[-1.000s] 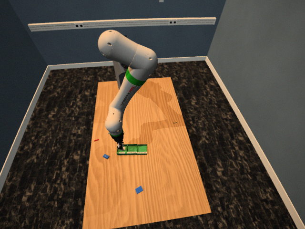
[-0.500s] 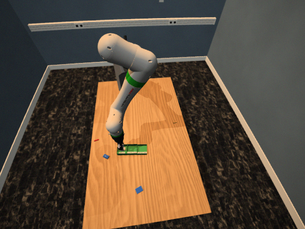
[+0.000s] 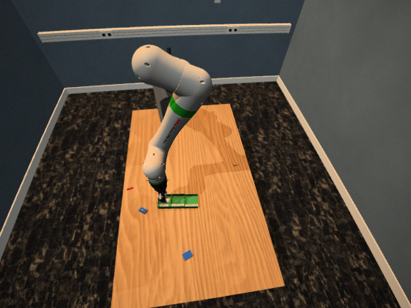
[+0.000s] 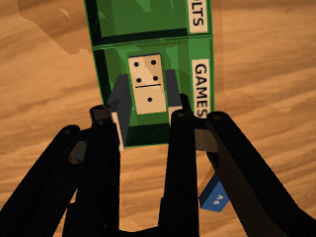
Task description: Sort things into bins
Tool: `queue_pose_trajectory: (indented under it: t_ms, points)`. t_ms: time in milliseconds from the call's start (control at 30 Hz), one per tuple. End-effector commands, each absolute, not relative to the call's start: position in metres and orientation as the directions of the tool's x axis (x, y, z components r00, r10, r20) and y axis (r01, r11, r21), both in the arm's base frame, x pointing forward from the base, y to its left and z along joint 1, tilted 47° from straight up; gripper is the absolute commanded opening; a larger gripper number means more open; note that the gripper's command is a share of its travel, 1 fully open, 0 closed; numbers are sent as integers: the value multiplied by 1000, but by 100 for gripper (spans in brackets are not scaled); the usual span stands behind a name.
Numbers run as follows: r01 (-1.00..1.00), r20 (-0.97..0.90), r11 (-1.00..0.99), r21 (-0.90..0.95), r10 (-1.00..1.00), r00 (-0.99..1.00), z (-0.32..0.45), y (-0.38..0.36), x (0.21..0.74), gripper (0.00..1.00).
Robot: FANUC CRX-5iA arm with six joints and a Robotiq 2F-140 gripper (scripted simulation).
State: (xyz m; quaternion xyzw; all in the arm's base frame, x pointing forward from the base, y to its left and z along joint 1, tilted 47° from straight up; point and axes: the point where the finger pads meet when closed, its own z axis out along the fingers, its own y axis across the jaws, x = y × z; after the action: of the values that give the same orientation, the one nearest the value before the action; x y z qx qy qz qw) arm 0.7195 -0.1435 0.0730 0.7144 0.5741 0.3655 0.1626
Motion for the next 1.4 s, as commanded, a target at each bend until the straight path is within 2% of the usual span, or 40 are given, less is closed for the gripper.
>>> queue_pose_trajectory:
  t_ms: [0, 1367]
  points:
    - [701, 335, -288, 652, 939, 74, 73, -144, 720, 27]
    - [701, 335, -288, 652, 939, 74, 103, -152, 688, 27]
